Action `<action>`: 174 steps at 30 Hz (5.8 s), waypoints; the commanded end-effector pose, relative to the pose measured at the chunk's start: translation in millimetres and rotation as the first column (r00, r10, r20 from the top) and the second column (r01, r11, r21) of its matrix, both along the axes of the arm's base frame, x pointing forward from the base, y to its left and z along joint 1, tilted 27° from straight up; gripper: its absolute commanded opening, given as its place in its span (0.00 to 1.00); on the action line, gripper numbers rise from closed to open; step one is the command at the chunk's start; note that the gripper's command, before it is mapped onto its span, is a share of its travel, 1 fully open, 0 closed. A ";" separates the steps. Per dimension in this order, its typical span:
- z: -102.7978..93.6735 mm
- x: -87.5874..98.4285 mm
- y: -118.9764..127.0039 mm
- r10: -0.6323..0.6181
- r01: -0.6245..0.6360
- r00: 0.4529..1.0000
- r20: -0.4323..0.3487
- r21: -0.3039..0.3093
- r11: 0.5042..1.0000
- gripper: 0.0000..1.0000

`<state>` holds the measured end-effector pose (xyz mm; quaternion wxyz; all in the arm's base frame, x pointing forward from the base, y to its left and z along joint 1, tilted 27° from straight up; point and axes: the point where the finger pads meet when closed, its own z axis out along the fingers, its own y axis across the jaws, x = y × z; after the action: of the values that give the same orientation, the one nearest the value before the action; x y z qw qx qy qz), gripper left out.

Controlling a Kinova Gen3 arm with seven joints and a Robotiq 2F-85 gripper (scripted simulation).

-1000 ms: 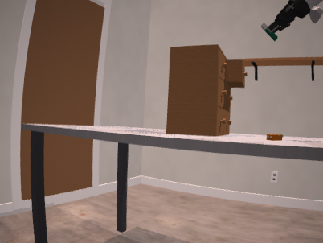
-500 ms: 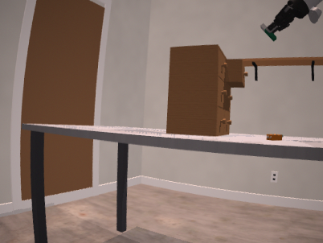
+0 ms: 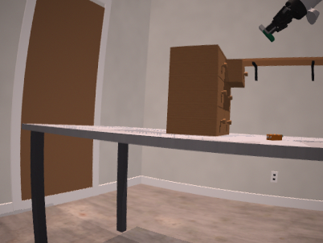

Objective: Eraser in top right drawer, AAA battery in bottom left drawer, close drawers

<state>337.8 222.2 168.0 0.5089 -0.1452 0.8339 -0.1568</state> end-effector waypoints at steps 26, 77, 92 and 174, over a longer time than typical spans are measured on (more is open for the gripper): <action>16.9 23.2 -28.7 0.000 0.000 1.000 -0.003 -0.004 1.000 0.19; 55.6 74.9 -86.6 -0.026 0.026 1.000 -0.012 -0.014 1.000 0.19; 66.5 89.5 -103.1 -0.027 0.027 1.000 -0.007 -0.015 1.000 0.19; 113.0 152.6 -172.9 0.000 0.000 1.000 -0.004 -0.002 1.000 0.19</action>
<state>487.7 54.7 278.7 0.5081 -0.1486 0.8340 -0.1552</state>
